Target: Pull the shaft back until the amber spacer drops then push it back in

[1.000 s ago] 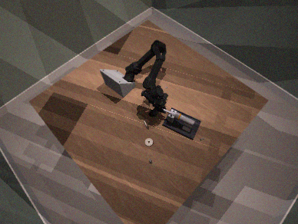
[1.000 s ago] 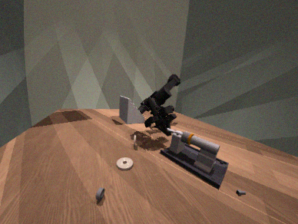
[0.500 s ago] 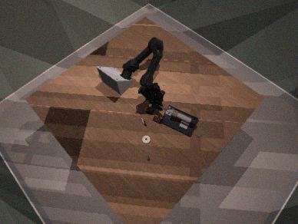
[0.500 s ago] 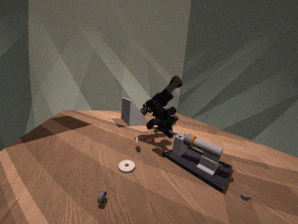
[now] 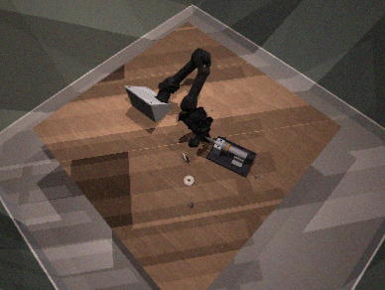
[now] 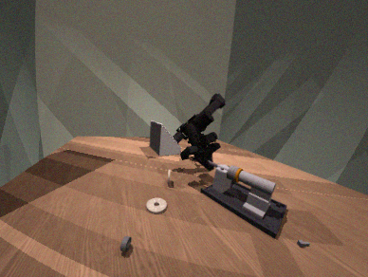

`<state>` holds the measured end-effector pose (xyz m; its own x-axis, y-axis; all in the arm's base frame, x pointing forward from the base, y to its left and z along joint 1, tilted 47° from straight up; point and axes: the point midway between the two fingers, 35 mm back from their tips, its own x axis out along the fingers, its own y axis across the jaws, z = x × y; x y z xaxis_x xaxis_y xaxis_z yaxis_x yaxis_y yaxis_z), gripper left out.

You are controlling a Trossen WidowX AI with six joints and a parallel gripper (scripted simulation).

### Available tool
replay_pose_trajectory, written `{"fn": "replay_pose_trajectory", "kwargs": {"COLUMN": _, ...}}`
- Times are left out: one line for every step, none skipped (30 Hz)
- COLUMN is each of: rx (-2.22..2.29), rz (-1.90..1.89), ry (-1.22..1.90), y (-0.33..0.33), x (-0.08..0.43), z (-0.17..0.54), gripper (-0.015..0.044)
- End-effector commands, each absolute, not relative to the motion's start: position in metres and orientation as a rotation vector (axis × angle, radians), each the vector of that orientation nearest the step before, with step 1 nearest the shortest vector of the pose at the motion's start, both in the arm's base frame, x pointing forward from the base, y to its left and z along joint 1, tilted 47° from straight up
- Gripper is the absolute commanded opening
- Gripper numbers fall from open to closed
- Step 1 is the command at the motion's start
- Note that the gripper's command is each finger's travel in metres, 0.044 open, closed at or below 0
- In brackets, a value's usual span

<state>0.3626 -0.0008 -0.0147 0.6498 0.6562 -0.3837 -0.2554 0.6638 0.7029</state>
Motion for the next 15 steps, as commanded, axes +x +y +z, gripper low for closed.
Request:
{"fn": "replay_pose_trajectory", "kwargs": {"rx": 0.653, "rz": 0.567, "ry": 0.676, "y": -0.0005, "x": 0.3617, "z": -0.0143, "gripper": 0.0000}}
{"fn": "replay_pose_trajectory", "kwargs": {"rx": 0.653, "rz": 0.567, "ry": 0.676, "y": -0.0006, "x": 0.3616, "z": -0.0143, "gripper": 0.0000}}
{"fn": "replay_pose_trajectory", "kwargs": {"rx": 0.653, "rz": 0.567, "ry": 0.676, "y": -0.0006, "x": 0.3615, "z": -0.0143, "gripper": 0.0000}}
{"fn": "replay_pose_trajectory", "kwargs": {"rx": 0.653, "rz": 0.567, "ry": 0.676, "y": -0.0006, "x": 0.3614, "z": -0.0144, "gripper": 0.0000}}
{"fn": "replay_pose_trajectory", "kwargs": {"rx": 0.653, "rz": 0.567, "ry": 0.676, "y": -0.0006, "x": 0.3613, "z": -0.0144, "gripper": 0.0000}}
{"fn": "replay_pose_trajectory", "kwargs": {"rx": 0.653, "rz": 0.567, "ry": 0.676, "y": -0.0007, "x": 0.3612, "z": -0.0144, "gripper": 0.0000}}
{"fn": "replay_pose_trajectory", "kwargs": {"rx": 0.653, "rz": 0.567, "ry": 0.676, "y": -0.0007, "x": 0.3611, "z": -0.0144, "gripper": 0.0000}}
{"fn": "replay_pose_trajectory", "kwargs": {"rx": 0.653, "rz": 0.567, "ry": 0.676, "y": -0.0007, "x": 0.3610, "z": -0.0144, "gripper": 0.0000}}
{"fn": "replay_pose_trajectory", "kwargs": {"rx": 0.653, "rz": 0.567, "ry": 0.676, "y": -0.0007, "x": 0.3609, "z": -0.0145, "gripper": 0.0000}}
{"fn": "replay_pose_trajectory", "kwargs": {"rx": 0.653, "rz": 0.567, "ry": 0.676, "y": -0.0008, "x": 0.3608, "z": -0.0145, "gripper": 0.0000}}
{"fn": "replay_pose_trajectory", "kwargs": {"rx": 0.653, "rz": 0.567, "ry": 0.676, "y": -0.0008, "x": 0.3607, "z": -0.0145, "gripper": 0.0000}}
{"fn": "replay_pose_trajectory", "kwargs": {"rx": 0.653, "rz": 0.567, "ry": 0.676, "y": -0.0008, "x": 0.3606, "z": -0.0145, "gripper": 0.0000}}
{"fn": "replay_pose_trajectory", "kwargs": {"rx": 0.653, "rz": 0.567, "ry": 0.676, "y": -0.0008, "x": 0.3605, "z": -0.0145, "gripper": 0.0000}}
{"fn": "replay_pose_trajectory", "kwargs": {"rx": 0.653, "rz": 0.567, "ry": 0.676, "y": -0.0009, "x": 0.3604, "z": -0.0146, "gripper": 0.0000}}
{"fn": "replay_pose_trajectory", "kwargs": {"rx": 0.653, "rz": 0.567, "ry": 0.676, "y": -0.0009, "x": 0.3603, "z": -0.0146, "gripper": 0.0000}}
